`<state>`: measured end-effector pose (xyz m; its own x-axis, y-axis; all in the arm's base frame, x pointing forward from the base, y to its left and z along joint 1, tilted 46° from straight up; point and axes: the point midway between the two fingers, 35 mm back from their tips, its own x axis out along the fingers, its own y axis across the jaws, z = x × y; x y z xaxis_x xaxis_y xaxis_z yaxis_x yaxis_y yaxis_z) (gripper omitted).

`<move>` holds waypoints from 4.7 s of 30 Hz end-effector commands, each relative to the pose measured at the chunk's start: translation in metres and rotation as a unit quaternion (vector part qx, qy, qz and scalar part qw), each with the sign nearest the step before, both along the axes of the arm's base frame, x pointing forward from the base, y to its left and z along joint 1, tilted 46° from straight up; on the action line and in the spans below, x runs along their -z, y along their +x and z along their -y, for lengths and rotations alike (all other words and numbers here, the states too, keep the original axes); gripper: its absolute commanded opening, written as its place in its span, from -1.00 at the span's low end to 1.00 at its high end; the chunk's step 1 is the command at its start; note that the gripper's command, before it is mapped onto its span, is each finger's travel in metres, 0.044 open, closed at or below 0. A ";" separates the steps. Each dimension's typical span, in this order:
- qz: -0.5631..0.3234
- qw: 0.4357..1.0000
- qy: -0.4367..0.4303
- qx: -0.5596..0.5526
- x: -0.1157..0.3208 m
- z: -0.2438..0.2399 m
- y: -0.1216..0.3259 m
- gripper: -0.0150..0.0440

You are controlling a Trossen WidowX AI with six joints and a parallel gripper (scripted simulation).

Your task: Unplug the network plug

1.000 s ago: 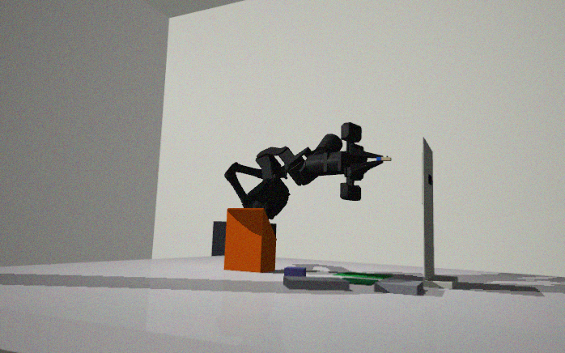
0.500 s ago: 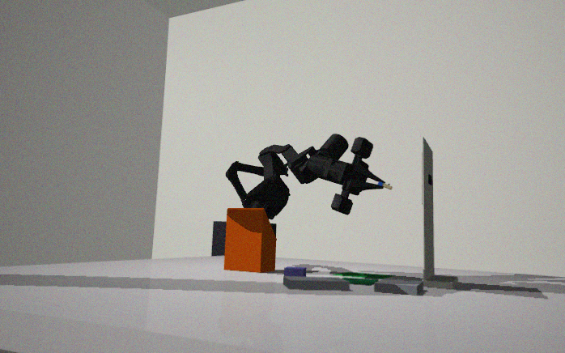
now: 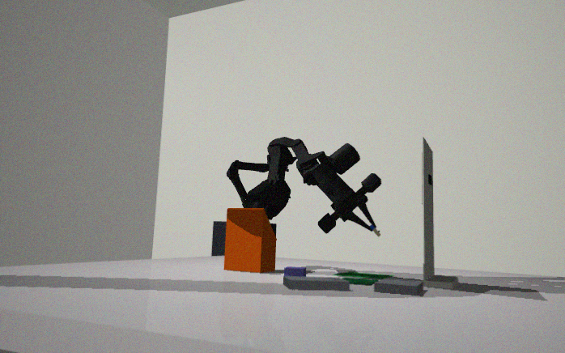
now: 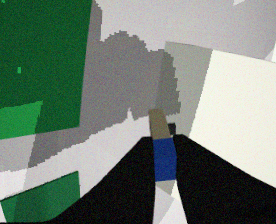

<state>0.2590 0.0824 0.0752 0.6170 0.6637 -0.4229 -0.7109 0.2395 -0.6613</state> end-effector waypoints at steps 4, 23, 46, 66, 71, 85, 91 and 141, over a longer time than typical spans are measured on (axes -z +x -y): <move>-0.013 0.993 0.020 -0.115 0.007 -0.029 -0.023 -0.49; -0.015 0.993 0.018 -0.119 0.016 -0.036 -0.022 -0.49; -0.016 0.993 0.016 -0.119 0.031 -0.050 -0.022 -0.49; -0.015 0.993 0.018 -0.119 0.042 -0.062 -0.026 -0.49; -0.015 0.993 0.019 -0.119 0.044 -0.065 -0.027 -0.49; -0.014 0.993 0.022 -0.118 0.049 -0.072 -0.030 -0.49; -0.014 0.993 0.022 -0.118 0.049 -0.074 -0.029 -0.49; -0.013 0.993 0.020 -0.119 0.043 -0.060 -0.035 0.04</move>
<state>0.2260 0.1443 0.0320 0.4344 0.8037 -0.4066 -0.7670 0.0934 -0.6348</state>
